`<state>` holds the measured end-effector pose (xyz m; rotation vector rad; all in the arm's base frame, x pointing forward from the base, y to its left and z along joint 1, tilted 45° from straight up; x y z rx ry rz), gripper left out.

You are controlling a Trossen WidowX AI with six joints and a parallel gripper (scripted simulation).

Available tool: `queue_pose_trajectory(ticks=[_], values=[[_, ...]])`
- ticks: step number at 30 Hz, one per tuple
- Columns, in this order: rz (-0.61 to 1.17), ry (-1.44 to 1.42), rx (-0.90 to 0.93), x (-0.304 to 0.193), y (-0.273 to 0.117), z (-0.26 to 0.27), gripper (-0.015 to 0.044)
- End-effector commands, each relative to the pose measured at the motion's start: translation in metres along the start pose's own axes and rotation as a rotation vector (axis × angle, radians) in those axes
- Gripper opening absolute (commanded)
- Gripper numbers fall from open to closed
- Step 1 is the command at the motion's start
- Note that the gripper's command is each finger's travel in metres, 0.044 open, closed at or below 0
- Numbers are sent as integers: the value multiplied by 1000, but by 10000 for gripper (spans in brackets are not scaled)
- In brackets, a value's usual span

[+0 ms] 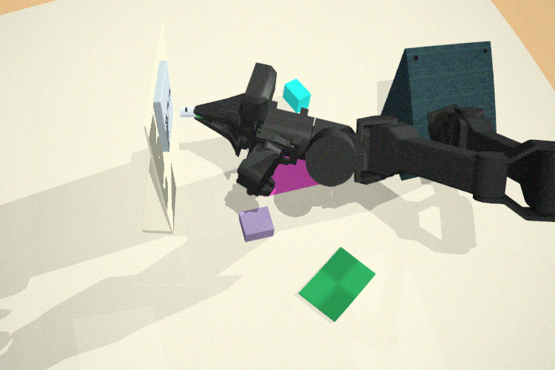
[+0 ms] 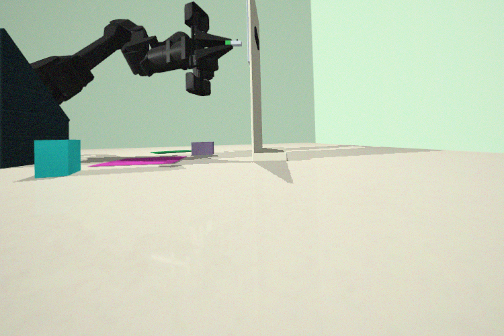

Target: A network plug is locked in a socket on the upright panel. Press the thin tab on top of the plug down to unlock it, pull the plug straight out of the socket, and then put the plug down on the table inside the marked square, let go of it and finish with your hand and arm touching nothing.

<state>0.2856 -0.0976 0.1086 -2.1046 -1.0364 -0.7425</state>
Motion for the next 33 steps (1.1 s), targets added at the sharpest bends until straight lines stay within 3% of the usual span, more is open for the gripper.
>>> queue_pose_trajectory(ticks=[1,33], values=[[7,-2,1,-1,-3,1,0],[8,-2,2,-1,-20,1,0]])
Point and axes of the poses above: the point midway between the two fingers, 35 mm back from their tips, its own y axis out along the fingers, its own z axis across the jaws, x = y × z, the point moved 10 cm from there along -y, back along the fingers, and after that the axes turned 8 degrees about y, right-handed, at the moved point
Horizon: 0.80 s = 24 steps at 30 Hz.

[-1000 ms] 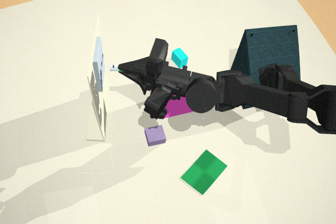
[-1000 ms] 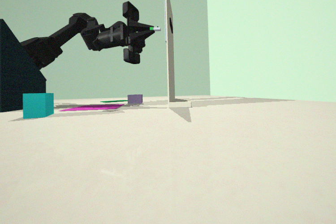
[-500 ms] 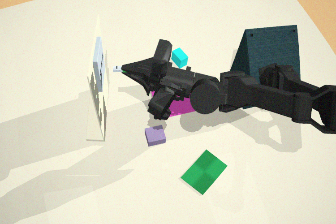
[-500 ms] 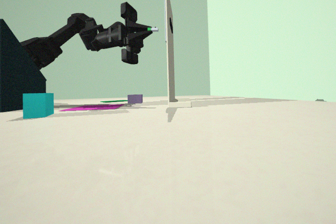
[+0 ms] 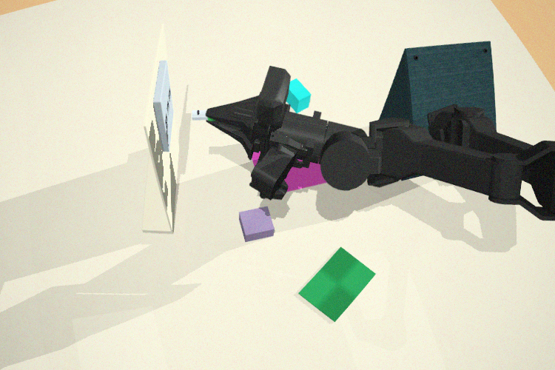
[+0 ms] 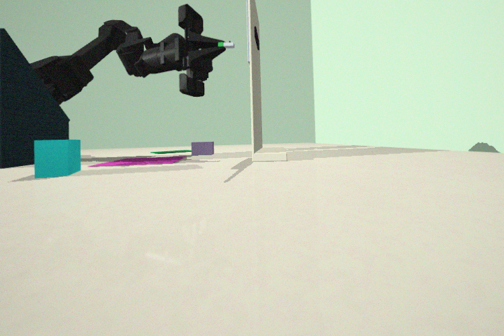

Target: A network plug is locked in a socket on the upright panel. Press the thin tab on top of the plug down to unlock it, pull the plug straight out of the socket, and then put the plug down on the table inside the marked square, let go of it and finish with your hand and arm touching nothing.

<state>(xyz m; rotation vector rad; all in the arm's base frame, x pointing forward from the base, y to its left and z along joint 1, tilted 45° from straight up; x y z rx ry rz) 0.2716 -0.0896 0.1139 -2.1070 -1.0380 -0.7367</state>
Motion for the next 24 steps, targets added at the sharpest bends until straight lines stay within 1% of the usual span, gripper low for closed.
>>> queue_pose_trajectory(ticks=[1,24], values=[[7,3,1,-1,-3,1,0],[7,3,1,-1,-14,1,0]])
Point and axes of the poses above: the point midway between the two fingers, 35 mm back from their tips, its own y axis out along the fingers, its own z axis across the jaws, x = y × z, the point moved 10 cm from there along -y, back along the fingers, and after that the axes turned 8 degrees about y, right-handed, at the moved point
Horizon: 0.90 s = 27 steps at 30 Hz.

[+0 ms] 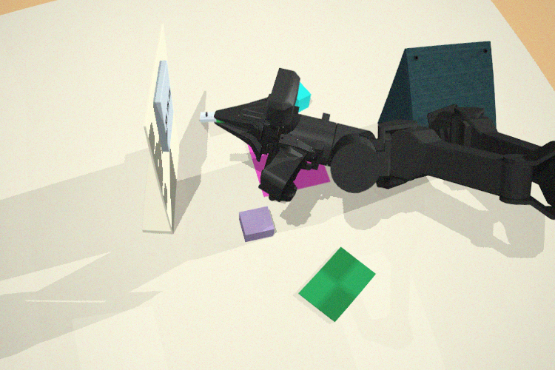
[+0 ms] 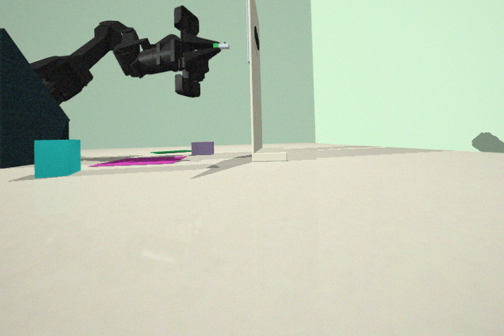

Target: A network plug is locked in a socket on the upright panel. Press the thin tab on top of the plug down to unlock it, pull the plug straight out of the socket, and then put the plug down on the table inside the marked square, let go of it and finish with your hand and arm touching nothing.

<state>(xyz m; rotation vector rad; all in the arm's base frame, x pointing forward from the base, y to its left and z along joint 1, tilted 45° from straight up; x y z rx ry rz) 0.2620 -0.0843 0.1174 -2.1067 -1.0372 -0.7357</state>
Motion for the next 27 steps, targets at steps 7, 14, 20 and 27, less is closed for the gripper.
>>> queue_pose_trajectory(ticks=[7,14,20,27], values=[[6,3,1,-1,-6,1,0],[1,0,1,-1,-6,-5,0],[4,0,1,-3,-10,-23,0],[6,0,1,-7,-16,-44,0]])
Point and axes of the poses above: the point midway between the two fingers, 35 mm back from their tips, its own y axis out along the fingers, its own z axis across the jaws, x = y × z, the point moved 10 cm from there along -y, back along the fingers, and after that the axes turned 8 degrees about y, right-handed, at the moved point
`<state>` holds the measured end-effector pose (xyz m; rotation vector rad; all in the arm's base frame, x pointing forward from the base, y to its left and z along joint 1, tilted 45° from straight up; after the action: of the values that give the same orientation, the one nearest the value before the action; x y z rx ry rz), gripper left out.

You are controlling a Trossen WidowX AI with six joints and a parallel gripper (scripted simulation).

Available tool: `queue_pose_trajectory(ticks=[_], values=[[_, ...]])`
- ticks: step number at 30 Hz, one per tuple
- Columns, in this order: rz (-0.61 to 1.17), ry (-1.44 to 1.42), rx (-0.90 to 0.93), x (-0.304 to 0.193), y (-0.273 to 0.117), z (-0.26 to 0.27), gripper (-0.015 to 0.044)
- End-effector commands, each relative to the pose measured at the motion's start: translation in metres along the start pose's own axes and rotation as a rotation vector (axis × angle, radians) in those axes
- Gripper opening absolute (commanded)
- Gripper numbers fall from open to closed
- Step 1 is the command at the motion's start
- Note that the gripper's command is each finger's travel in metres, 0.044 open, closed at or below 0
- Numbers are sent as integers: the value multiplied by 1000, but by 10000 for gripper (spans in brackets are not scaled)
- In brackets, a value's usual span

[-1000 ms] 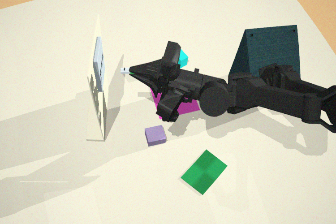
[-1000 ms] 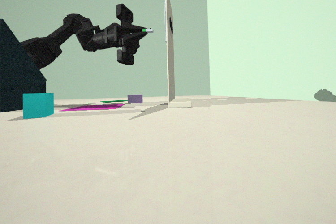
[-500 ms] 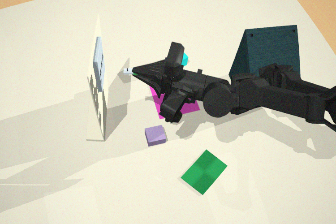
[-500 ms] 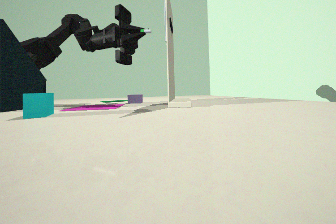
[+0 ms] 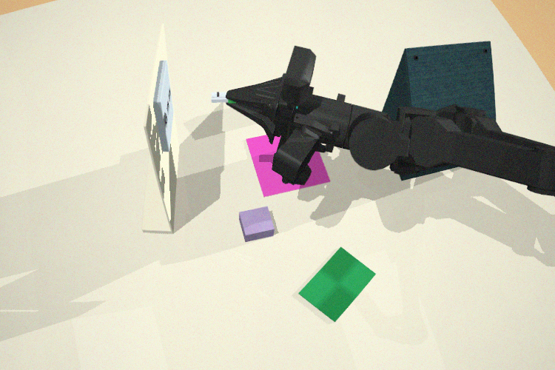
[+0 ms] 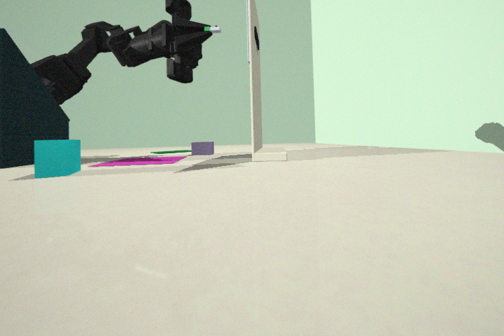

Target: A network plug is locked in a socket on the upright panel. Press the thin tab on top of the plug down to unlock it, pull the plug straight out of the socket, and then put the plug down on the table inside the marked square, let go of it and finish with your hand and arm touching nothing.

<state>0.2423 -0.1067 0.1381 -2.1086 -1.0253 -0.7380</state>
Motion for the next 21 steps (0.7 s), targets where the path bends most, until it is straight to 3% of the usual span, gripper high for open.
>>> queue_pose_trajectory(ticks=[1,10,21], values=[[-2,-5,3,-2,-5,-13,0],[5,-16,19,-7,-11,-27,0],[64,-154,314,-44,0,-3,0]])
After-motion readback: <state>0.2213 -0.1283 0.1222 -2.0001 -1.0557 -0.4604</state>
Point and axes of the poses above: the point midway between the two fingers, 35 mm back from their tips, its own y axis out along the fingers, its own z axis across the jaws, x = y × z, the point moved 10 cm from there along -y, back along the fingers, and after that the axes turned 8 degrees about y, right-handed, at the moved point
